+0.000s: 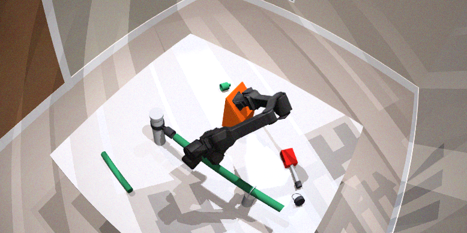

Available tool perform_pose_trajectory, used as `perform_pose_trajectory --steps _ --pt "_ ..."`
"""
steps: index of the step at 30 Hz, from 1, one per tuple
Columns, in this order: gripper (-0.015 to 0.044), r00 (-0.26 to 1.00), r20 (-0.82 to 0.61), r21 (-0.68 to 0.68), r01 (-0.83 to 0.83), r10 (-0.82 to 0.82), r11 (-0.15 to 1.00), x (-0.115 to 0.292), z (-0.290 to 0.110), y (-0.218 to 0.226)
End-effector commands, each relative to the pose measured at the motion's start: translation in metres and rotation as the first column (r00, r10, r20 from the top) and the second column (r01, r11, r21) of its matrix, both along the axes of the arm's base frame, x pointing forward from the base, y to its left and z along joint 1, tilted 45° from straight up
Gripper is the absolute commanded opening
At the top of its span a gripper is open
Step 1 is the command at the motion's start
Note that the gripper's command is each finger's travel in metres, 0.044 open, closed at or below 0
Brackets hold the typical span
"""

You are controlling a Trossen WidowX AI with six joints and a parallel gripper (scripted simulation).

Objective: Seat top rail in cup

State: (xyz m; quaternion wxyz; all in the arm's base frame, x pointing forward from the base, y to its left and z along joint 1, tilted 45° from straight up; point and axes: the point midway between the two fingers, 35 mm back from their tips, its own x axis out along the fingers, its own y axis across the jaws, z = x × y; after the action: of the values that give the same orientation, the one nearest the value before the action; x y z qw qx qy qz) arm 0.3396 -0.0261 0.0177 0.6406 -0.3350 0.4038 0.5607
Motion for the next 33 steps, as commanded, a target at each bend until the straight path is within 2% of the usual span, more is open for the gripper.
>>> perform_pose_trajectory --steps 1,10,33 --pt "0.0 1.0 0.003 -0.011 0.011 -0.011 1.0 0.0 -0.003 -0.009" --pt "0.0 1.0 -0.001 -0.002 0.0 0.0 1.0 -0.004 -0.015 -0.014" --pt "0.0 1.0 -0.001 -0.002 0.0 0.0 1.0 -0.004 -0.015 -0.014"
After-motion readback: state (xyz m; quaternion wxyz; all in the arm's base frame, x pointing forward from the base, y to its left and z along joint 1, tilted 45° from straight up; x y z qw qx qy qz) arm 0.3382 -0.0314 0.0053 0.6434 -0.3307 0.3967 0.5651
